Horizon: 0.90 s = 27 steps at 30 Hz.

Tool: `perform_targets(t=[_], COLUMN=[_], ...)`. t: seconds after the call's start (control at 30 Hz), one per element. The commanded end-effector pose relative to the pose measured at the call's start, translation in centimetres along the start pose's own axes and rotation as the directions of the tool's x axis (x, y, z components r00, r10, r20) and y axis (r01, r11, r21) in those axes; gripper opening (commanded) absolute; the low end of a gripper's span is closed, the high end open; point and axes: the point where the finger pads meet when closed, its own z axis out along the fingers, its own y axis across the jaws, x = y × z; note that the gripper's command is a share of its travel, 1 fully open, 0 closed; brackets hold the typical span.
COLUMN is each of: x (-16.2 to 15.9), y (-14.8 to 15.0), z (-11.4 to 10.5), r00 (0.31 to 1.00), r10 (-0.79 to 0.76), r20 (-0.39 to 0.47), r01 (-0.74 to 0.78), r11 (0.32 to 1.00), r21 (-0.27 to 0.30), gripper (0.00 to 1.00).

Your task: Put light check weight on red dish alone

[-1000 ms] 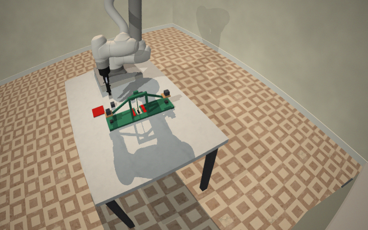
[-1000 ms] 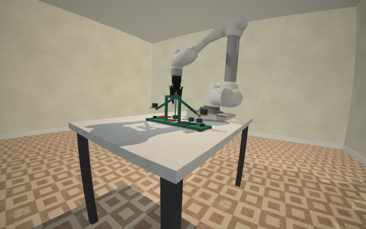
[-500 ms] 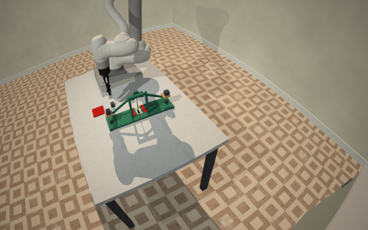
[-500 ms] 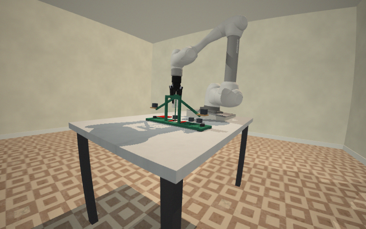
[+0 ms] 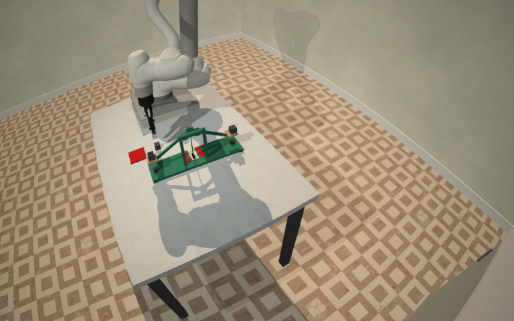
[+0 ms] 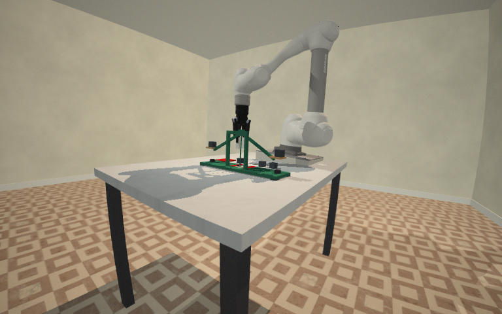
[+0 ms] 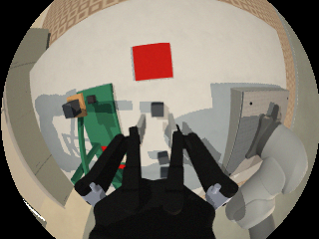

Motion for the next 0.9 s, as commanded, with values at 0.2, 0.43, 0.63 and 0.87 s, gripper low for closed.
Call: perform_targets(t=[0.2,0.43,0.63,0.87], x=[0.0,0.0,0.0,0.0], y=[0.0,0.0,0.0,0.0], z=[1.2,2.0,2.9,3.6], r00=[1.000,1.000,1.000,1.000], r10=[0.000,0.000,0.000,0.000], r20=[0.000,0.000,0.000,0.000], r01=[0.000,0.000,0.000,0.000], r11=[1.000,1.000,1.000,1.000], r21=[0.000,0.000,0.000,0.000], gripper=[0.35,0.35,0.35,0.35])
